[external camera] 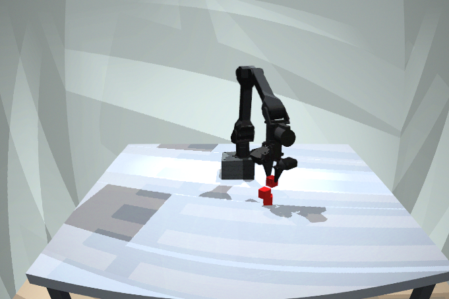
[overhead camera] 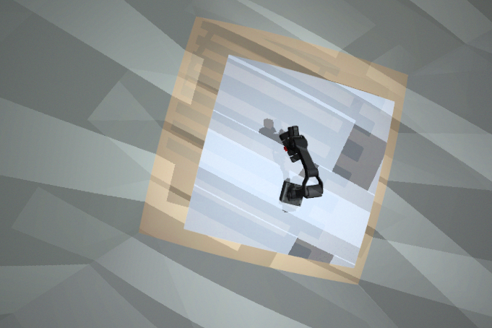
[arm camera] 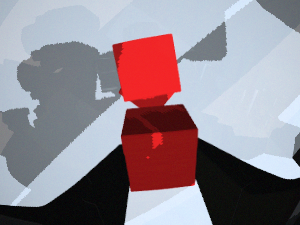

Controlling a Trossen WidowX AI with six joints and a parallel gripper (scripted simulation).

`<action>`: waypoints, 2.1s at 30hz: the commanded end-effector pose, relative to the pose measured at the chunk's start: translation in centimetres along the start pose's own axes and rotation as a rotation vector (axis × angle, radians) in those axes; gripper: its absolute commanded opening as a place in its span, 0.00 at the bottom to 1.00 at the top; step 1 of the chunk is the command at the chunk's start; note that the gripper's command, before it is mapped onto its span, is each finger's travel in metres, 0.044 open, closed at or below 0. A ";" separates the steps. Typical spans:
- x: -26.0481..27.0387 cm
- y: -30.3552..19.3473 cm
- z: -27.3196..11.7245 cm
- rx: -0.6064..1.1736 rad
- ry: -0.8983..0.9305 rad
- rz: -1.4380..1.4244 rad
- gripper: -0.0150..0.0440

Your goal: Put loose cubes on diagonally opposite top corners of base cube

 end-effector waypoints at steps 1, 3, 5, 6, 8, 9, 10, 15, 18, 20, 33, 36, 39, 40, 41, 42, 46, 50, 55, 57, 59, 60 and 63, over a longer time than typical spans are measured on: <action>0.0 0.0 0.5 0.006 -0.001 0.003 0.43; 0.0 0.0 1.0 0.006 -0.001 0.003 0.43; 0.0 0.0 1.6 0.006 -0.001 0.003 0.43; 0.1 0.0 1.9 0.006 -0.001 0.003 0.43; 0.1 0.0 2.4 0.006 -0.001 0.003 0.43; 0.1 0.0 2.7 0.006 -0.001 0.003 0.43; 0.1 0.0 2.9 0.006 -0.001 0.003 0.43; 0.1 0.0 3.1 0.006 -0.001 0.003 0.43; 0.1 0.0 3.1 0.006 -0.001 0.003 0.43; 0.1 0.0 3.1 0.006 -0.001 0.003 0.43; 0.1 0.0 3.2 0.006 -0.001 0.003 0.43; 0.1 0.0 3.2 0.006 -0.001 0.003 0.43; 0.1 0.0 3.2 0.006 -0.001 0.003 0.43; 0.1 0.0 3.2 0.006 -0.001 0.003 0.48; 0.1 0.0 3.2 0.006 -0.001 0.003 0.52; 0.1 0.0 3.2 0.006 -0.001 0.003 0.57; 0.1 0.0 3.2 0.006 -0.001 0.003 0.60; 0.1 0.0 2.6 0.003 -0.002 0.003 0.60; 0.1 0.0 1.8 0.001 -0.002 0.003 0.60; 0.1 0.0 1.4 0.001 -0.002 0.003 0.60; 0.1 0.0 1.1 0.001 -0.002 0.003 0.60; 0.1 0.0 0.9 0.001 -0.002 0.003 0.60; 0.1 0.0 0.4 0.001 -0.002 0.003 0.60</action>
Point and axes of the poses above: the point midway between the two fingers, 35 mm back from their tips, its own z axis out along the fingers, its own x axis across the jaws, y = z × x, the point moved 10 cm from there along -z, back along the fingers, and after that the axes turned 5 degrees about -z, right-handed, at the moved point
